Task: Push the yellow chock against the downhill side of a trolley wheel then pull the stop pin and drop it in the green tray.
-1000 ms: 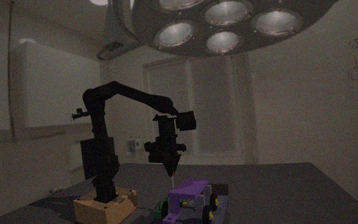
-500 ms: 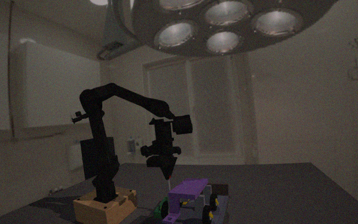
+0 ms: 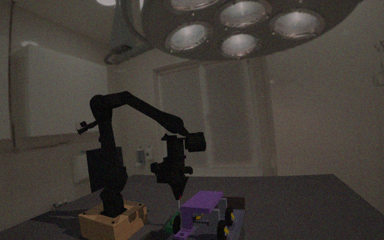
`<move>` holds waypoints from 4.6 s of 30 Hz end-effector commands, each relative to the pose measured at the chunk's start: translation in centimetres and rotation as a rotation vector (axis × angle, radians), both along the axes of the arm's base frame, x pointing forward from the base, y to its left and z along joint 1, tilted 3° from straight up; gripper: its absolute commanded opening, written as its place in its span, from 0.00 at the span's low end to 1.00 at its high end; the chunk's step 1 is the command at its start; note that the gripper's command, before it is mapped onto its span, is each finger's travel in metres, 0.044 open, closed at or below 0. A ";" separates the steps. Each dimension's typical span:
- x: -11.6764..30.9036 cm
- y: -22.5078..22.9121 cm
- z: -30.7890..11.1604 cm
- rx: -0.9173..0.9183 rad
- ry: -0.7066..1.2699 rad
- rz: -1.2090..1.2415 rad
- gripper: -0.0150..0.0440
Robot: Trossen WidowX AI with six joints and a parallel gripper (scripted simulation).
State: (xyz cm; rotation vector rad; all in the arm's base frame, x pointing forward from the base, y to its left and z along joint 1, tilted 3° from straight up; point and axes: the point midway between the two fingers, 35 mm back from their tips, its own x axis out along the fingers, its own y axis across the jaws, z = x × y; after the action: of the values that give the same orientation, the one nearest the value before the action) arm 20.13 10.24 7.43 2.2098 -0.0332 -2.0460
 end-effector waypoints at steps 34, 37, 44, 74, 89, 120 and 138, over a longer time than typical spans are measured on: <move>0.1 -1.3 -5.1 -0.043 -0.001 -0.004 0.58; 0.0 -1.1 -5.1 -0.042 0.000 -0.004 0.58; 0.0 -0.7 -5.3 -0.042 0.000 -0.004 0.58; -0.1 0.8 -6.2 -0.041 0.000 -0.004 0.58; -0.1 1.4 -6.7 -0.040 0.000 -0.004 0.58; -0.1 2.2 -7.3 -0.039 0.003 -0.001 0.83; -0.6 2.0 -3.1 -0.039 0.000 -0.004 1.00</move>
State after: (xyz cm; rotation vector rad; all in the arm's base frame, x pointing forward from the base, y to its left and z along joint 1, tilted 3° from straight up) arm 19.49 12.15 3.06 2.1772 -0.0764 -2.0346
